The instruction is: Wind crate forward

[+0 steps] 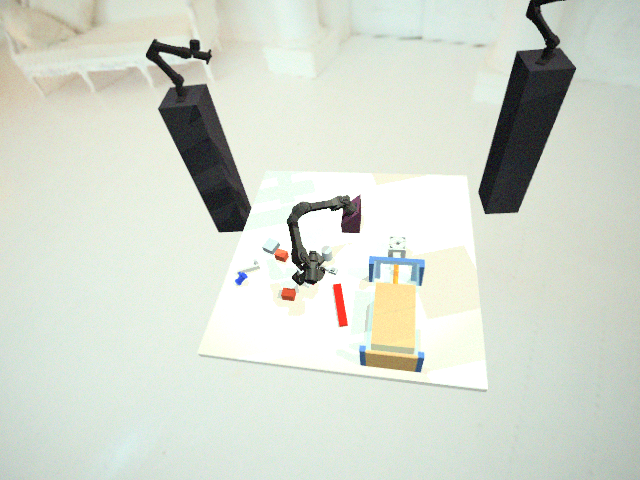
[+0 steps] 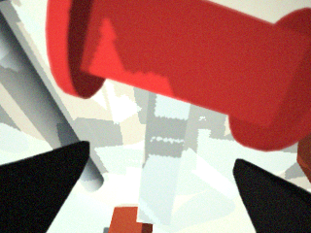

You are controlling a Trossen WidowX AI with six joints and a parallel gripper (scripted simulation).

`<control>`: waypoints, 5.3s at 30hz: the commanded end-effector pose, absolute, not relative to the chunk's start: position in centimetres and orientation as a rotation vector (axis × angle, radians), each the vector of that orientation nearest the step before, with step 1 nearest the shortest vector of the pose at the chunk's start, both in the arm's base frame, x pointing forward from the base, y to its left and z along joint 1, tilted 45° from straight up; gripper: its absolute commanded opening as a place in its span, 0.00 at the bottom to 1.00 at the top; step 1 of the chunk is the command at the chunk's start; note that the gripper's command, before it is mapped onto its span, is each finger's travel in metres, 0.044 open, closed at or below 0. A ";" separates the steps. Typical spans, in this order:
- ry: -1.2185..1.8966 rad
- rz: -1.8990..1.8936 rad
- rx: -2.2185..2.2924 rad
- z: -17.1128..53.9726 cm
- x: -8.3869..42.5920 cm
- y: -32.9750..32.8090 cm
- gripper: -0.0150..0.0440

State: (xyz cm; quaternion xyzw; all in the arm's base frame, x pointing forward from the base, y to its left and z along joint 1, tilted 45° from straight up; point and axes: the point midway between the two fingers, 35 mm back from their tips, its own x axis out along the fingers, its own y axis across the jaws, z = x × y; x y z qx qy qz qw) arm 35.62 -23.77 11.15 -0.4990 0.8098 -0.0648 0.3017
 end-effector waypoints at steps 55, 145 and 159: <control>2.135 -0.169 -1.356 9.5 36.0 -25.3 0.44; 1.344 -0.930 -0.162 -0.7 31.4 11.0 0.25; 1.152 -1.157 0.059 -4.0 28.4 15.4 0.25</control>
